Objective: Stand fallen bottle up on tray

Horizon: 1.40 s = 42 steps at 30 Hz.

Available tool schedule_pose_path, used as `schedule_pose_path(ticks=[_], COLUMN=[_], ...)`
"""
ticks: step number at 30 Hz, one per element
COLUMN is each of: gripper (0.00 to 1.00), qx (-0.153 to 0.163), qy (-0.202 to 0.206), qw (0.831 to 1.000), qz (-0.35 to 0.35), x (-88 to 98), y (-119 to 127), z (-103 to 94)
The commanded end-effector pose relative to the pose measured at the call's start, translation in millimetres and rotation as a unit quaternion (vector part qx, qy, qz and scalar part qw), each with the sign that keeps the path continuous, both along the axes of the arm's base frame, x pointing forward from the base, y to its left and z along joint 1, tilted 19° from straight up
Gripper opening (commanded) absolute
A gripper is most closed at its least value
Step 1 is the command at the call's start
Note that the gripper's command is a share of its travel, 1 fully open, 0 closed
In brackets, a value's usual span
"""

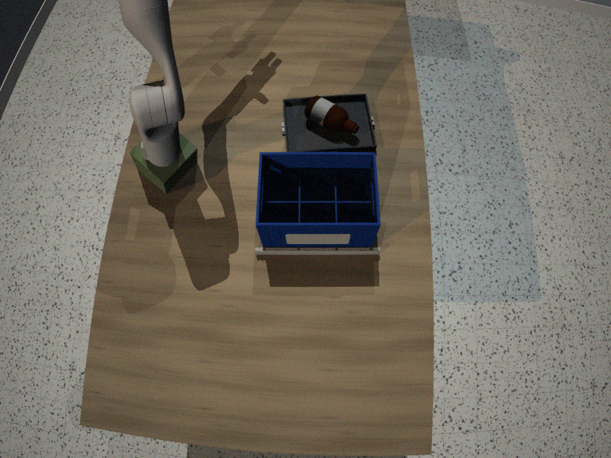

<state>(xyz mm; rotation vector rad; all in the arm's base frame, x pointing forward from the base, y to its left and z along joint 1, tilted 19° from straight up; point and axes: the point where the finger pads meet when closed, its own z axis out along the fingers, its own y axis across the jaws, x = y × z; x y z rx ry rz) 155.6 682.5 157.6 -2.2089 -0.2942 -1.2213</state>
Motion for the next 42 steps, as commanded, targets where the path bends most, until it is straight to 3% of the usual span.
schedule_pose_path(ticks=[1, 19, 26, 32, 34, 42], gripper=[1.00, 1.00, 1.00, 1.00, 1.00, 1.00], qx=[0.001, 0.001, -0.005, -0.018, -0.018, -0.052], qy=[0.000, 0.000, 0.001, 0.001, 0.001, 0.012], qw=[1.000, 1.000, 1.000, 0.999, 0.999, 0.993], qz=[0.000, 0.000, -0.010, -0.038, -0.038, -0.106], x=[-0.4, -0.1, 10.1, 38.9, 38.9, 107.4], y=[0.5, 0.4, -5.6, -21.1, -21.1, -65.4], z=[1.3, 1.3, 1.6, 3.0, 3.0, 5.2])
